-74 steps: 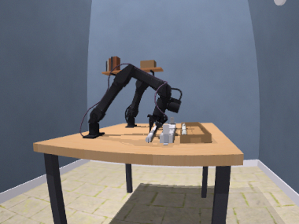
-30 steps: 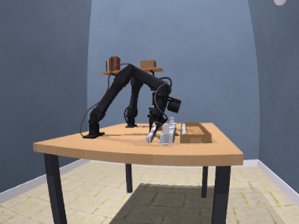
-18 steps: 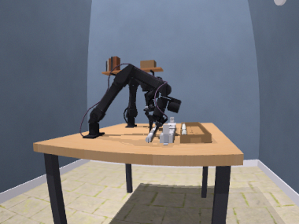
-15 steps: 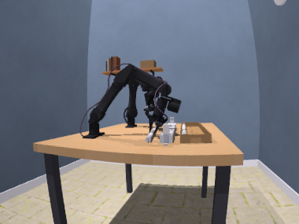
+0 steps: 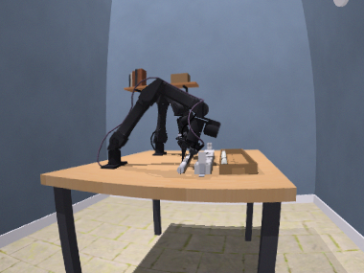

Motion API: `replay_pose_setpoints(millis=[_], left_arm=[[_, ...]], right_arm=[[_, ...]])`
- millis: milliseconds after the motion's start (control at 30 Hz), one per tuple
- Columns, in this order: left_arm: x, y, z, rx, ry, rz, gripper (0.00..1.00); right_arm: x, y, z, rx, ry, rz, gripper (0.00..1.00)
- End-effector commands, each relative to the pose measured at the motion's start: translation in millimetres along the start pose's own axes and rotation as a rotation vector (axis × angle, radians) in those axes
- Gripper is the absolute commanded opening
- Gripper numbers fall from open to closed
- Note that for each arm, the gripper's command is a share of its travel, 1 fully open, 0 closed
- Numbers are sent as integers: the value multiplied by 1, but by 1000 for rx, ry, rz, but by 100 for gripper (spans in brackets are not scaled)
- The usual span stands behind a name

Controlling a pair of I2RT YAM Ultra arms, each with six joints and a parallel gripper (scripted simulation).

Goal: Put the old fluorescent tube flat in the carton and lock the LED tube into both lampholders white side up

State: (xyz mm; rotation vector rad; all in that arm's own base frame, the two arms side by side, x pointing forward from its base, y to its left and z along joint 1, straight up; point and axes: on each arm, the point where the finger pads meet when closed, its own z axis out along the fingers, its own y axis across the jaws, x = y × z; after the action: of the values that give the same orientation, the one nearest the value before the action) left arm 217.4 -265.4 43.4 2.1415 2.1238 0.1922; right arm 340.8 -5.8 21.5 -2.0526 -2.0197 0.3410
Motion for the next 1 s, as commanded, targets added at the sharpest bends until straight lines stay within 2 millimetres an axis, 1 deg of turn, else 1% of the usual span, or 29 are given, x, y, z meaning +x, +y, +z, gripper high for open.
replay_pose_setpoints(millis=[0, 233, 300, 333, 367, 400, 500, 533, 567, 667, 967], left_arm=[[-4, 1, 17, 4, -22, 1, 49], [-4, 1, 33, 5, -25, 2, 49], [-14, 6, 13, -11, -47, -1, 49], [-14, 5, 6, -11, -48, 0, 49], [-14, 7, 5, -16, -55, -3, 49], [-15, 8, 10, -19, -57, -3, 49], [-18, 10, 8, -30, -73, -6, 49], [-8, 2, 22, -1, -25, -1, 49], [-7, -1, 27, 12, -15, 4, 11], [-10, 3, 17, -5, -39, 0, 11], [-8, 1, 17, -1, -33, 1, 11]], right_arm=[[-1, 5, -14, -39, -16, 11, 11], [-1, 5, -14, -39, -16, 11, 11], [-1, 5, -14, -39, -16, 11, 11], [-1, 5, -14, -39, -16, 11, 11], [-1, 5, -14, -39, -16, 11, 11], [-1, 5, -14, -39, -16, 11, 11], [-1, 5, -14, -39, -16, 11, 11], [-1, 5, -14, -39, -16, 11, 11], [-1, 5, -14, -39, -16, 11, 11], [-1, 5, -14, -38, -12, 11, 11], [0, 5, -14, -38, -6, 11, 11]])
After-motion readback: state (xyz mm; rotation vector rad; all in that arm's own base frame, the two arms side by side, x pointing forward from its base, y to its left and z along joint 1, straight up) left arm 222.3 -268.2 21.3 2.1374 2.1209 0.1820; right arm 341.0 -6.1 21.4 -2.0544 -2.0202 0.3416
